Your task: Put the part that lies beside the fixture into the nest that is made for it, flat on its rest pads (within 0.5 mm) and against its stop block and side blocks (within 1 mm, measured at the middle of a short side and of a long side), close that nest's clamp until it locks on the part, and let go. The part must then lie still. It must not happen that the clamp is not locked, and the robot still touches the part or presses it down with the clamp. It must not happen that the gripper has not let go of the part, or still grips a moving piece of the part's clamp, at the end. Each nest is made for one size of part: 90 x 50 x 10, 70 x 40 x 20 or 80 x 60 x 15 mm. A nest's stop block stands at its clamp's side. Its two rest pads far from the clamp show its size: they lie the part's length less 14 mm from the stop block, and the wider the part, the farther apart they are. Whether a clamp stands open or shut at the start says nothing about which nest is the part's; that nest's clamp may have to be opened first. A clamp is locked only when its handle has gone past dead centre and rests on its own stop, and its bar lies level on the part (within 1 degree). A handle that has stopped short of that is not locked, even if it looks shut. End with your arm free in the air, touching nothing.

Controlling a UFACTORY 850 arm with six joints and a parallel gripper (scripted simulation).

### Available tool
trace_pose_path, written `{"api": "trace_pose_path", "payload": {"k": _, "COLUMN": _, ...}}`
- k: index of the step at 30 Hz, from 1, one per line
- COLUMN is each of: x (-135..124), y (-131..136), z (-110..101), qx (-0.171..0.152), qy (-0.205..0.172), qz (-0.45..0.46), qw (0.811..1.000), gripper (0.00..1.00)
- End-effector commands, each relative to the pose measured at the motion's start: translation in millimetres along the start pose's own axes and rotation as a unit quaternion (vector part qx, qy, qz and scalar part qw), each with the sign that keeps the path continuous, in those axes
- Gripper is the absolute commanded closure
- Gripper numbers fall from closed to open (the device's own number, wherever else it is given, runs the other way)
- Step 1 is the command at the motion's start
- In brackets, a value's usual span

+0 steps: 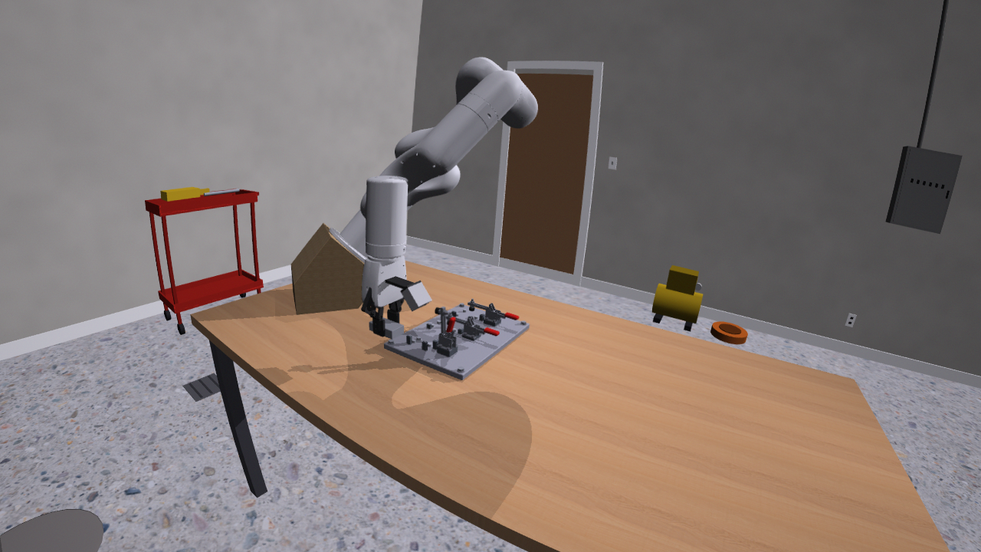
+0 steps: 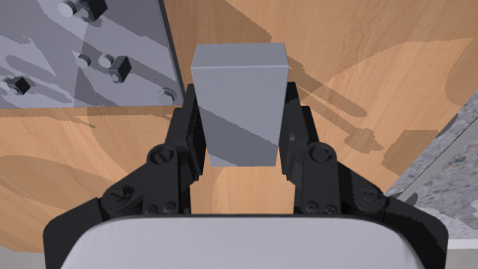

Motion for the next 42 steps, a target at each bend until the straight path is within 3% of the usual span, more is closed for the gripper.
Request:
{"api": "trace_pose_path", "payload": {"k": 1, "x": -1, "y": -10, "z": 0, "qx": -0.001, "qy": 0.001, "qz": 0.000, "qw": 1.000, "gripper": 1.00}}
{"api": "trace_pose_path", "payload": {"k": 27, "x": -19, "y": -108, "z": 7, "qx": -0.001, "qy": 0.001, "qz": 0.000, "qw": 1.000, "gripper": 1.00}}
{"api": "trace_pose_path", "payload": {"k": 42, "x": -22, "y": -125, "z": 8, "qx": -0.001, "qy": 0.001, "qz": 0.000, "qw": 1.000, "gripper": 1.00}}
Point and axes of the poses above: the point where the finger pads meet when closed, its own z axis out along the fingers, its own y axis across the jaws, x = y × z, the point moved 9 cm from there along -z, back along the fingers, and after that the axes turned 11 degrees about z, right-handed, at the moved point
